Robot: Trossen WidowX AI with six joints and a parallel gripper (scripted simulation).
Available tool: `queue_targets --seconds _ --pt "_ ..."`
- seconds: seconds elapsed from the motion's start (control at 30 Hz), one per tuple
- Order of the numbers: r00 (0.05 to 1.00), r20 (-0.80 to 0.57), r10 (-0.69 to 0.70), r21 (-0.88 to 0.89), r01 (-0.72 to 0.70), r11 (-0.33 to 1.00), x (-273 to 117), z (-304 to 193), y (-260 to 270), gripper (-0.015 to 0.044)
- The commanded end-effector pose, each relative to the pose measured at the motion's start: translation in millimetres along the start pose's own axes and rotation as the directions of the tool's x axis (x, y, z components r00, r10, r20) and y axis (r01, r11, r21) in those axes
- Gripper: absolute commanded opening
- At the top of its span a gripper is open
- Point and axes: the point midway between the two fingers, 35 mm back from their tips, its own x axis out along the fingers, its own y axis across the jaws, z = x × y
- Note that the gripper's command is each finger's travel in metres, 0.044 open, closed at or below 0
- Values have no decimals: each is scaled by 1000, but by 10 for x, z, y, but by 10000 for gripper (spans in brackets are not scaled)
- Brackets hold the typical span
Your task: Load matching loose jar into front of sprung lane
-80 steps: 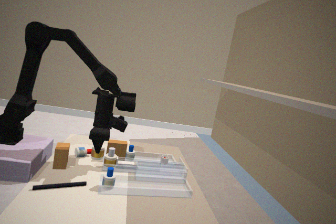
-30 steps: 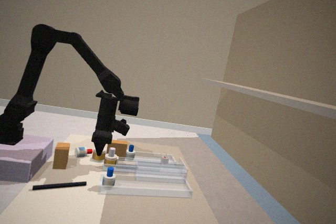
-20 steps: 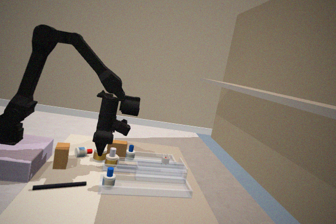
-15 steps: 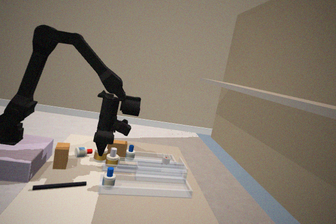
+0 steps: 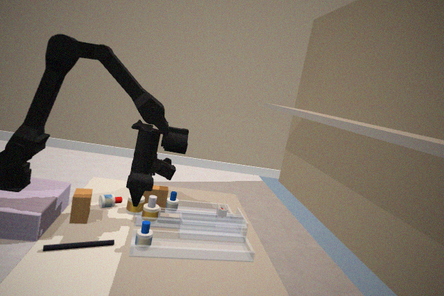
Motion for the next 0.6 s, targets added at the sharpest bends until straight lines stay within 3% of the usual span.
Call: queue_targets --seconds 0.0,0.57 --pt "999 36 -3 4 3 1000 -47 127 -5 0" --pt "999 37 -3 4 3 1000 -63 198 -5 0"
